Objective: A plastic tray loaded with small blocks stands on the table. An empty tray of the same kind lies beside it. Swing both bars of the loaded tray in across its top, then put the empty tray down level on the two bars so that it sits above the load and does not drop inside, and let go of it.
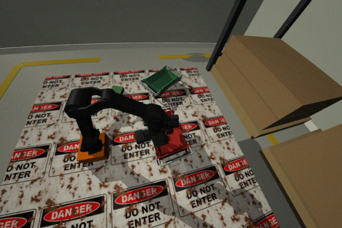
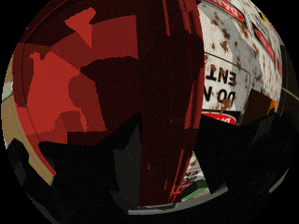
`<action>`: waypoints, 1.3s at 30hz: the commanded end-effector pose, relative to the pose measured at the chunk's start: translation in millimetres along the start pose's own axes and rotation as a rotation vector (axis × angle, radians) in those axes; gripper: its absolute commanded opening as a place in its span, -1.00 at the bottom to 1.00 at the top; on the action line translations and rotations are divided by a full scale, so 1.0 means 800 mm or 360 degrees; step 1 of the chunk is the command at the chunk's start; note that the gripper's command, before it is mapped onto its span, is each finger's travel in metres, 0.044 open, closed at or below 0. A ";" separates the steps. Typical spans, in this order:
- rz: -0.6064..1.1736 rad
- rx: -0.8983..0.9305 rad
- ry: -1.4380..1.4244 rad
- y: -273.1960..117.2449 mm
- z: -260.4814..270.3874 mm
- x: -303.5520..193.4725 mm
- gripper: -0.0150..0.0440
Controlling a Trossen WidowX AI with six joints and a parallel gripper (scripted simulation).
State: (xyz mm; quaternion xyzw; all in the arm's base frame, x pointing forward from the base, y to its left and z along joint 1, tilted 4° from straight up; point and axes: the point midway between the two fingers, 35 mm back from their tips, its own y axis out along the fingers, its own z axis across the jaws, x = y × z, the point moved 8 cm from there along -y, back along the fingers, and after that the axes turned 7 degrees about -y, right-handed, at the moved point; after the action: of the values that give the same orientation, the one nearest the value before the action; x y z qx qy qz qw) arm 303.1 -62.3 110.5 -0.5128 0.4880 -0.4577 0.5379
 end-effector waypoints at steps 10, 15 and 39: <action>-0.0005 -0.0007 -0.0005 0.001 -0.001 0.000 0.75; -0.0005 -0.0007 -0.0005 0.001 -0.001 0.000 1.00; -0.0005 -0.0006 -0.0004 -0.118 0.004 0.000 1.00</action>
State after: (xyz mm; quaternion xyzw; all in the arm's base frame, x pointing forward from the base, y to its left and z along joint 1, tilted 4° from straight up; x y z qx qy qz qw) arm 308.3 -66.3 181.3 -0.5142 0.4922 -0.4547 0.5353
